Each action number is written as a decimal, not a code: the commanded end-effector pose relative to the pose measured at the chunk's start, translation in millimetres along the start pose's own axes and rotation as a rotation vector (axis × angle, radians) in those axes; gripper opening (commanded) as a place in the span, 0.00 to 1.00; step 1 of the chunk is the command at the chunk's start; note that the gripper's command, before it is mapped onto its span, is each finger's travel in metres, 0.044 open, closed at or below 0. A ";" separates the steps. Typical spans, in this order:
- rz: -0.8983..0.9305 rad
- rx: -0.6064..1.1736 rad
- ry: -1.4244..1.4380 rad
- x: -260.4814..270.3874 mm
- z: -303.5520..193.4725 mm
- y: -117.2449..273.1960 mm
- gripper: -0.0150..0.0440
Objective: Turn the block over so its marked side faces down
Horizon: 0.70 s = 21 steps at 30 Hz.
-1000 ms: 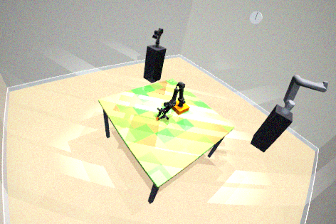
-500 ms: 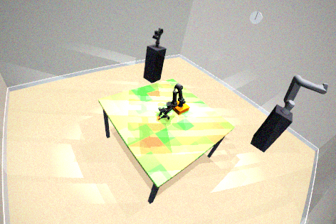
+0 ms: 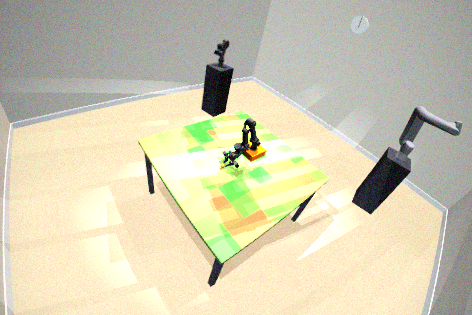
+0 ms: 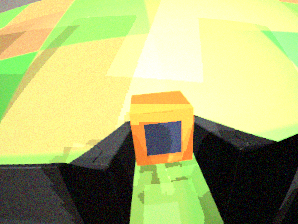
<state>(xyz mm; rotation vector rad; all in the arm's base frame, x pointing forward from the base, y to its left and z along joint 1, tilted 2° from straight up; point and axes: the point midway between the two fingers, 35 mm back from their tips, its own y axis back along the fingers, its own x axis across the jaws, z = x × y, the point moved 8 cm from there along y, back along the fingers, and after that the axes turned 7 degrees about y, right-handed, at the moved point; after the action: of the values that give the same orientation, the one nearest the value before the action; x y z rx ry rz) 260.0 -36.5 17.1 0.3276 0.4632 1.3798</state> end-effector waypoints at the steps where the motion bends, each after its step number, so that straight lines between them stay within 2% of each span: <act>1: -0.004 0.002 0.006 -0.1 -0.9 0.0 0.30; 16: -0.004 0.002 0.006 -0.1 -0.9 0.0 0.97; 17: -0.004 0.002 0.006 -0.1 -0.9 0.0 1.00; 21: -0.004 0.002 0.006 -0.1 -0.9 0.0 1.00</act>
<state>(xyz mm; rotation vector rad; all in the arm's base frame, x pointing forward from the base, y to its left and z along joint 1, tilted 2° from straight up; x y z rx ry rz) 259.8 -36.5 16.5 0.3283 0.4641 1.3795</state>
